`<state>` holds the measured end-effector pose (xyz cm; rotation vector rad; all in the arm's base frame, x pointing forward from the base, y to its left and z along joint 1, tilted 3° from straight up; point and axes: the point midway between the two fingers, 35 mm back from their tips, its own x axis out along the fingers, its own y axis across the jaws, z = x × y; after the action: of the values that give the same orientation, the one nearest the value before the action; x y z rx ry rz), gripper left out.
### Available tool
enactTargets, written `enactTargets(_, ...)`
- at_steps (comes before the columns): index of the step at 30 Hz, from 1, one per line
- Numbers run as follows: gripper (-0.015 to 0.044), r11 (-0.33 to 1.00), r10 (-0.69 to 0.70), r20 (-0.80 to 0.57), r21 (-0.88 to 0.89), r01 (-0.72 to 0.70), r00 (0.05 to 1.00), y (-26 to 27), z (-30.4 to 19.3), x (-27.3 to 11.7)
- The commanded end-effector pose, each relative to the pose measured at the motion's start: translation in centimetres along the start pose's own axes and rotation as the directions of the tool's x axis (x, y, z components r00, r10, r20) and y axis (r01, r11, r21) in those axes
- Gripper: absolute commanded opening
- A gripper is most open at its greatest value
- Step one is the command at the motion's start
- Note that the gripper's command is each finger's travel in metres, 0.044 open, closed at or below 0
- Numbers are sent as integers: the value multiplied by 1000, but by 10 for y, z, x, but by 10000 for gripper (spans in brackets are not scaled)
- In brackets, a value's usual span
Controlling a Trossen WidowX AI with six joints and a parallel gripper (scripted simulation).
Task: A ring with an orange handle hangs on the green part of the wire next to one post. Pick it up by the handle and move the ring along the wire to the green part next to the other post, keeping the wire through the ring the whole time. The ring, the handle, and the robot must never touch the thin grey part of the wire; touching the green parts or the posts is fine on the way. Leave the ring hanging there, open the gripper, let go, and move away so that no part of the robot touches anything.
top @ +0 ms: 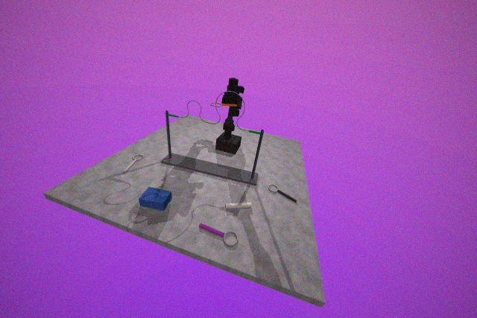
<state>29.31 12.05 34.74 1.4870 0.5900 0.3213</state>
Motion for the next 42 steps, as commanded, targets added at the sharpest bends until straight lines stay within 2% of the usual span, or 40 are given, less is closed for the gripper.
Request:
enactTargets(1,-150,999,-10,7,-39,10,1000,2,0,-1)
enactTargets(42,-150,937,-156,70,-306,170,985,-9,2,0)
